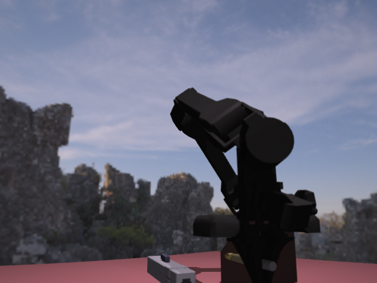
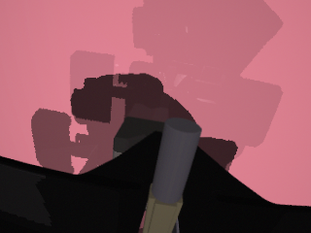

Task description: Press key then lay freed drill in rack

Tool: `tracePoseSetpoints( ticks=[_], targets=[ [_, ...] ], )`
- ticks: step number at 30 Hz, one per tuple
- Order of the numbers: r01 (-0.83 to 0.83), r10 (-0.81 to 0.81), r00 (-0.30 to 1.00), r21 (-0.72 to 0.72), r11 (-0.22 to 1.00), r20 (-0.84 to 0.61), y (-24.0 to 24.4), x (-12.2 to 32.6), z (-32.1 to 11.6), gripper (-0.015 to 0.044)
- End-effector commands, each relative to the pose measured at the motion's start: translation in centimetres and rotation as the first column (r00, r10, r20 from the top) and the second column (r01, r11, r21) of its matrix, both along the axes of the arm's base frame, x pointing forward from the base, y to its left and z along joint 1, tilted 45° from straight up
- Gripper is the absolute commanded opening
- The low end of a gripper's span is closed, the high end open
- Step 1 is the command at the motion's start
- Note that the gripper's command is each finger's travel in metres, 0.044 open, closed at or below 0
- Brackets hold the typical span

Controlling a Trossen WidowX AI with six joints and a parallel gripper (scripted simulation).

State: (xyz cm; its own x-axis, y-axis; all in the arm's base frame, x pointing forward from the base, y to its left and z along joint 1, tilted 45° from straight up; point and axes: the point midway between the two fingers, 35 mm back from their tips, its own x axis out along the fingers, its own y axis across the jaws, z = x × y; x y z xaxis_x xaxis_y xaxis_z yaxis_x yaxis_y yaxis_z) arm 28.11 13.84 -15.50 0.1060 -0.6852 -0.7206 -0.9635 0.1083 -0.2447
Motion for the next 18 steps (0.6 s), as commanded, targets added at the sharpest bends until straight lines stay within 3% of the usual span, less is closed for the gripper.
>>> tracePoseSetpoints(
  ticks=[1,18],
  targets=[
    [0.002,-0.002,1.0,-0.003,1.0,-0.005,-0.1,-0.8,-0.3,0.0],
    [0.002,-0.002,1.0,-0.003,1.0,-0.005,-0.9,-1.3,-1.5,0.0]
  ],
)
